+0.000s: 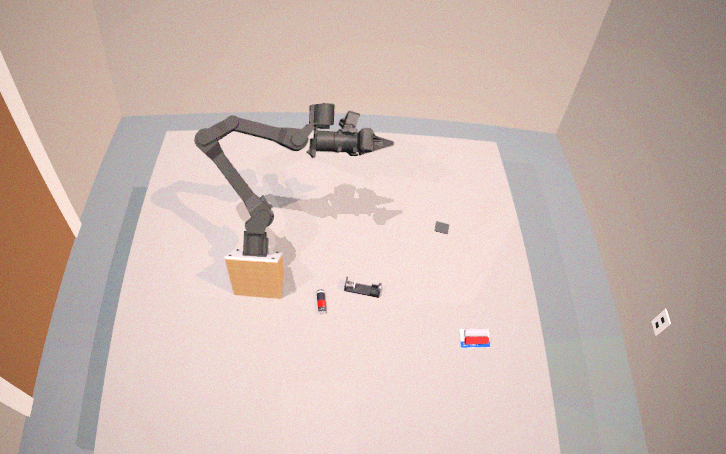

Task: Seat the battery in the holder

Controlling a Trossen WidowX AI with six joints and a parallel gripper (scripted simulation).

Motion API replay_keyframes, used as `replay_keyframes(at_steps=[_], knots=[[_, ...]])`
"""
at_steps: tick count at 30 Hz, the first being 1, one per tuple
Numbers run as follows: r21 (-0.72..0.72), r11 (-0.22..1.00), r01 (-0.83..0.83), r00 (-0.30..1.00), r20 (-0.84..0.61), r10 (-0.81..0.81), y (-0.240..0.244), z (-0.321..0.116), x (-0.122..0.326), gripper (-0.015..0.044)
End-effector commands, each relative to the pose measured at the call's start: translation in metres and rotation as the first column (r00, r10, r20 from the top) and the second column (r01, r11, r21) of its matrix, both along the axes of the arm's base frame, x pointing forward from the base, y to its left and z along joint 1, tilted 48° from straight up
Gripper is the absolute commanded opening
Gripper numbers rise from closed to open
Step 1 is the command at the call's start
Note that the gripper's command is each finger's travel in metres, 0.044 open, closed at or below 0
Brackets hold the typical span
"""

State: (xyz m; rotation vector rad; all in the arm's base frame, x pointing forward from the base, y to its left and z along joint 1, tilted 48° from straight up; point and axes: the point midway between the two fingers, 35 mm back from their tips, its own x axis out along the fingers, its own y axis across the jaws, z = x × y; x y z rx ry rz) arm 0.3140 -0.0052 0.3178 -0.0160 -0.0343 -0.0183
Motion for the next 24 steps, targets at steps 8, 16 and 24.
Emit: replay_keyframes(at_steps=[8,16,24], knots=[[-0.398,0.894,-0.207,0.892,-0.451,0.005,-0.030,-0.128,0.035,0.0234],[-0.400,0.660,-0.636,0.606,-0.788,0.106,-0.055,-0.255,0.012,0.0234],[-0.170,0.377,-0.911,0.304,-0.893,0.333,-0.056,-0.344,-0.046,0.0234]])
